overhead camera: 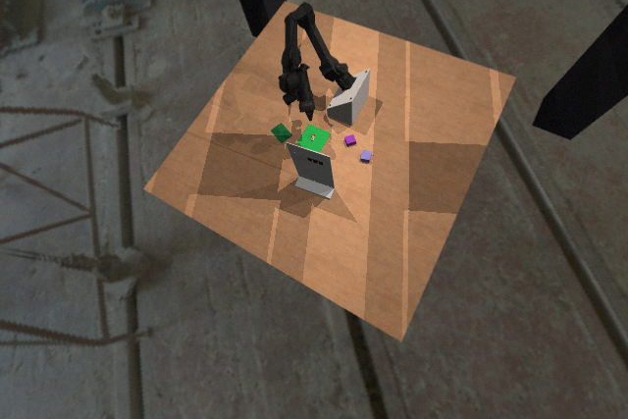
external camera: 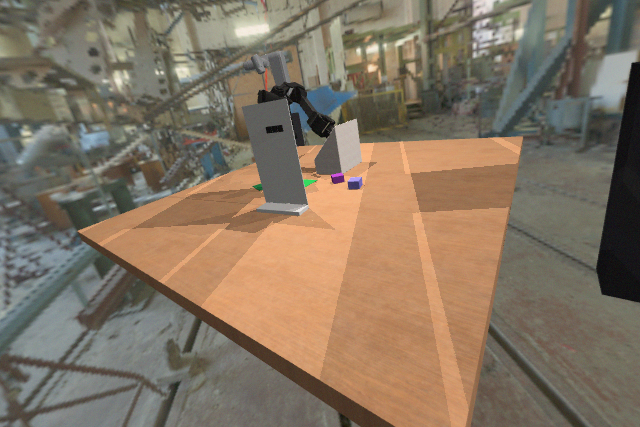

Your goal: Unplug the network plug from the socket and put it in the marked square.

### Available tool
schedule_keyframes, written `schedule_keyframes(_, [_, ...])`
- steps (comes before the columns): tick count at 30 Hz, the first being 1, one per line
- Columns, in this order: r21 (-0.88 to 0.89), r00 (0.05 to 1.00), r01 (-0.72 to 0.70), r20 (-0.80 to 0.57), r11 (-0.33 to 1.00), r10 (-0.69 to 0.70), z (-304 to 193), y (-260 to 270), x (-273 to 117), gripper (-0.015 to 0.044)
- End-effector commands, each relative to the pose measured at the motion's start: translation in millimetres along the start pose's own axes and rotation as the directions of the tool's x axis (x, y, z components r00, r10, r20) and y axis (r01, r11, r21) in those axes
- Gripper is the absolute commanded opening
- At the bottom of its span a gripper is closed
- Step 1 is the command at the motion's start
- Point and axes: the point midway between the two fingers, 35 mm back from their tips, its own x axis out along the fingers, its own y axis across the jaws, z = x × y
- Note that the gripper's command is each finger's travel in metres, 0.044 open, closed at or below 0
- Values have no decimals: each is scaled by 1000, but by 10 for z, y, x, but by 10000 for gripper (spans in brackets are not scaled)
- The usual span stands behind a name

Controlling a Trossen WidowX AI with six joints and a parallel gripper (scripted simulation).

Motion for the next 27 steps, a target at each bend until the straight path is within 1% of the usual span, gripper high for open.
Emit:
schedule_keyframes(1, [4, 1000, 2, 4, 1000, -2, 21, 81, -97, 156])
schedule_keyframes(21, [6, 1000, -5, 22, 1000, 4, 3, 376, -623, 156])
schedule_keyframes(27, [6, 1000, -5, 22, 1000, 4, 3, 376, -623, 314])
